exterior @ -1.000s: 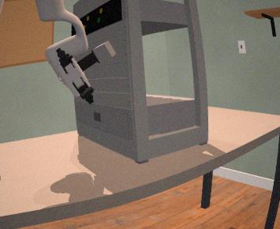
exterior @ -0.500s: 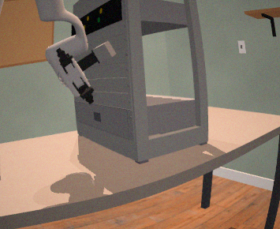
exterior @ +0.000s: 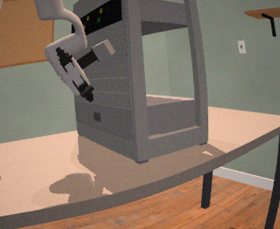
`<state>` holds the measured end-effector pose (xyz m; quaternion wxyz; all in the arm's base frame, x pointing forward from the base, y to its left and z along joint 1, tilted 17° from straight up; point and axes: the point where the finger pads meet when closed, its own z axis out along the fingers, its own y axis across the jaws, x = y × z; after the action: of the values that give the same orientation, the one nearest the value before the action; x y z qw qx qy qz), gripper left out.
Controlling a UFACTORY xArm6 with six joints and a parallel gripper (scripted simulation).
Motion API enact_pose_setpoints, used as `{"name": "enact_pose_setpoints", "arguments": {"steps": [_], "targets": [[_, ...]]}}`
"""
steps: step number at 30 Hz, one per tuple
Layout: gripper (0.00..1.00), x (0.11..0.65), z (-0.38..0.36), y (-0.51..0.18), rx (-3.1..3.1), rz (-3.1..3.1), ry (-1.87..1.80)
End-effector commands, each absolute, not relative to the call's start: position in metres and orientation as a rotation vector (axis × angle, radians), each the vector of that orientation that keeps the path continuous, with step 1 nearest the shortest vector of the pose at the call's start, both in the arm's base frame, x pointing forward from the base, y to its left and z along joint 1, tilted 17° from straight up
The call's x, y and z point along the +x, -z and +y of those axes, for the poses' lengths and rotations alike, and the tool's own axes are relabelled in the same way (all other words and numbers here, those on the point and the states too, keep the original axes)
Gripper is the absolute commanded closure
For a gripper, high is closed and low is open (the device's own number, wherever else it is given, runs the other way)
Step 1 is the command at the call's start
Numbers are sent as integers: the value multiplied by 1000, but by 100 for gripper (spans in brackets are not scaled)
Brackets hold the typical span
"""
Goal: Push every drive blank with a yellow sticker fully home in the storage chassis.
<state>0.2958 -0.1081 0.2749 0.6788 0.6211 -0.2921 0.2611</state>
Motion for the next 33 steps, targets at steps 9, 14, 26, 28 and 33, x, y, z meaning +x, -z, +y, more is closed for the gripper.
{"name": "enact_pose_setpoints", "arguments": {"steps": [9, 14, 26, 28, 33], "targets": [[0, 296, -97, -279, 1454, -697, -648], [0, 295, -89, -282, 1500, -727, -695], [0, 293, -67, -292, 1628, -812, -830], [0, 293, -62, -294, 1659, -834, -864], [0, 292, -52, -298, 1710, -870, -924]]}}
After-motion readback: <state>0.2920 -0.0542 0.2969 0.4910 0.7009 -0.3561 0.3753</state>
